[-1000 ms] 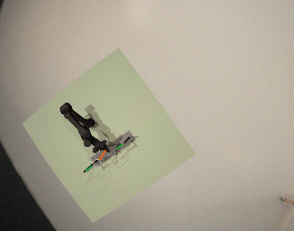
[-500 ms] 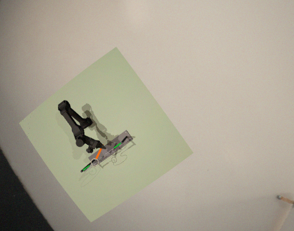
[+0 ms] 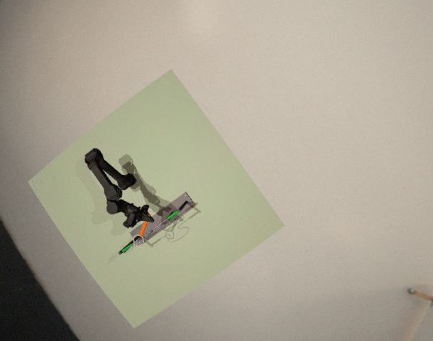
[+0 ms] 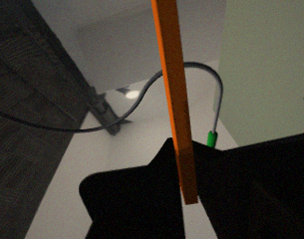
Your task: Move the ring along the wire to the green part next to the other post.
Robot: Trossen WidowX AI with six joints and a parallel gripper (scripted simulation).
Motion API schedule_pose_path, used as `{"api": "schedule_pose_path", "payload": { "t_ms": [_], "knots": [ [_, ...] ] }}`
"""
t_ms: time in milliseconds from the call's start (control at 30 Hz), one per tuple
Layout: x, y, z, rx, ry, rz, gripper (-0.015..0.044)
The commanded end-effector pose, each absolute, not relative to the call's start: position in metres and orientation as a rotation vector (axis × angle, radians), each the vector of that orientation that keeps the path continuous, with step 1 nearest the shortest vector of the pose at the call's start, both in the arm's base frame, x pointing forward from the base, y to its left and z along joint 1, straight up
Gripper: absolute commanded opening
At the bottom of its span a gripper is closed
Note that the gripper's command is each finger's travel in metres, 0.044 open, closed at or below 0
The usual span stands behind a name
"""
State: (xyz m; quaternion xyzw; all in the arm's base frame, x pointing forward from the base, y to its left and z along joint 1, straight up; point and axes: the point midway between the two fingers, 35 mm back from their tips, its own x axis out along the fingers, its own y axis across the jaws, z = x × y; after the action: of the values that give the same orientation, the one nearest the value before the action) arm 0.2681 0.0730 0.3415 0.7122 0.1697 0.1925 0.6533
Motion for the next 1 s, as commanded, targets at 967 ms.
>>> {"api": "schedule_pose_path", "payload": {
  "t_ms": [967],
  "knots": [
    [0.266, 0.034, 0.431, 2.184, 0.291, 0.596, -0.0150]
  ]
}}
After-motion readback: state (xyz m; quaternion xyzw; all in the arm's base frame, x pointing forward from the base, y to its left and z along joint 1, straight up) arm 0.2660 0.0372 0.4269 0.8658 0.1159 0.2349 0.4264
